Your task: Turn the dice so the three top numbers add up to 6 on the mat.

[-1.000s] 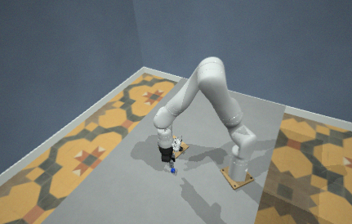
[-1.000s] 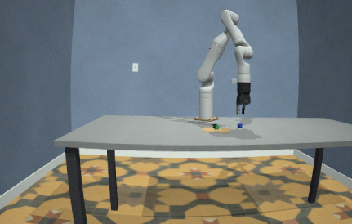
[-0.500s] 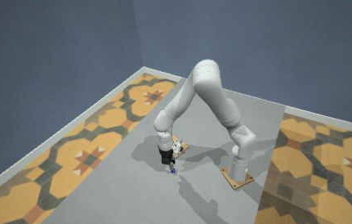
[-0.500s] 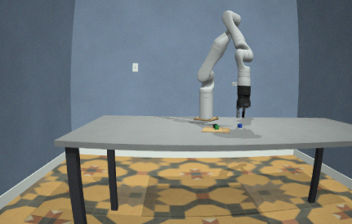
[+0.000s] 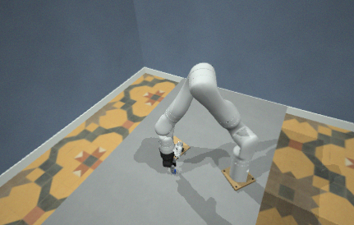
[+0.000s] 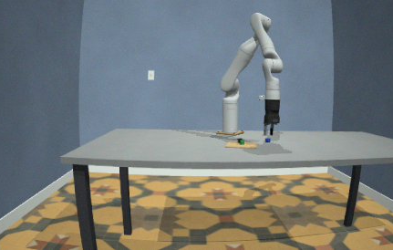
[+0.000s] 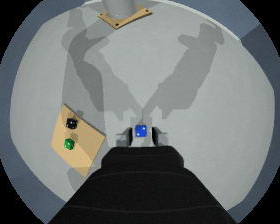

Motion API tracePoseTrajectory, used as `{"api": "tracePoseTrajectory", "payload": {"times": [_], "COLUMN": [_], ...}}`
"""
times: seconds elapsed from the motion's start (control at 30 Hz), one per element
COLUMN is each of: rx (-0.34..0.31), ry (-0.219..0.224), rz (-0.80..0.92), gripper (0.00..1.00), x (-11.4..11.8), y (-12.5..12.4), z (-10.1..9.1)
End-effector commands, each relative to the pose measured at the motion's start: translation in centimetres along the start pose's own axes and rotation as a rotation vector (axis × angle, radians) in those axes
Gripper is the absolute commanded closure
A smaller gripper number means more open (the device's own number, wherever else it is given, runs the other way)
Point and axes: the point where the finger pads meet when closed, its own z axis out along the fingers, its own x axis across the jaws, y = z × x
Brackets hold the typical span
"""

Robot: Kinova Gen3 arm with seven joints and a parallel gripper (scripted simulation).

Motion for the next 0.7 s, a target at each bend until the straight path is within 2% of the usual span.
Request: {"api": "tracePoseTrajectory", "payload": {"times": [0.0, 0.67], "rx": [0.005, 0.005], "ry": [-0.003, -0.003], "rz": [0.004, 0.004], "gripper": [0.3, 0.3], "x": [-0.21, -0.21], "y": [-0.1, -0.1], "z": [0.28, 0.82]}}
